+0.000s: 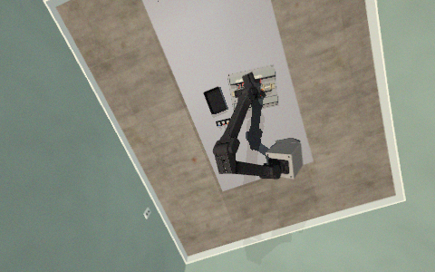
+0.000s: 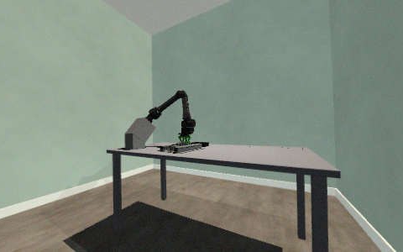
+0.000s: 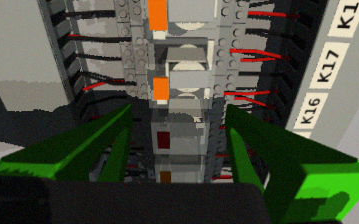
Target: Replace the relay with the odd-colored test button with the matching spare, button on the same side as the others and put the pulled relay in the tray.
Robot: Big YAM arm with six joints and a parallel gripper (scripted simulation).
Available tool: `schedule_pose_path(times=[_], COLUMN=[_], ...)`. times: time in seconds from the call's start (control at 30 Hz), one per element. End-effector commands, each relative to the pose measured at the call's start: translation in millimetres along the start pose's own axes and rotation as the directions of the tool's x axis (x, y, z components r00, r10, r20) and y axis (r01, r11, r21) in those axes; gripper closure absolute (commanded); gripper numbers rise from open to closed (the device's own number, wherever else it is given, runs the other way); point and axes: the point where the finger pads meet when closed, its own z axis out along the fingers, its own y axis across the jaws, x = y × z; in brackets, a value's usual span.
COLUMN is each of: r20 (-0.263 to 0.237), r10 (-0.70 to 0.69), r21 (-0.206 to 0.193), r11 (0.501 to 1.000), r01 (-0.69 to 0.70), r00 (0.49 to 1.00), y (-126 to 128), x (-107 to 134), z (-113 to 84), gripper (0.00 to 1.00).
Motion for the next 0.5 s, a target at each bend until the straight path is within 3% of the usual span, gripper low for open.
schedule_pose_path(times=[0.0,0.47], r20=[0.007,0.007], r10=[-0.019,-0.02], r21=[0.045,0.044], r11=[0.999,0.999], r01=[0.019,0.02], r00=[1.0,1.0], y=[-16.3,-16.6], x=[-9.2,-11.0], z=[-12.3,-10.5], gripper=[0.41,0.41])
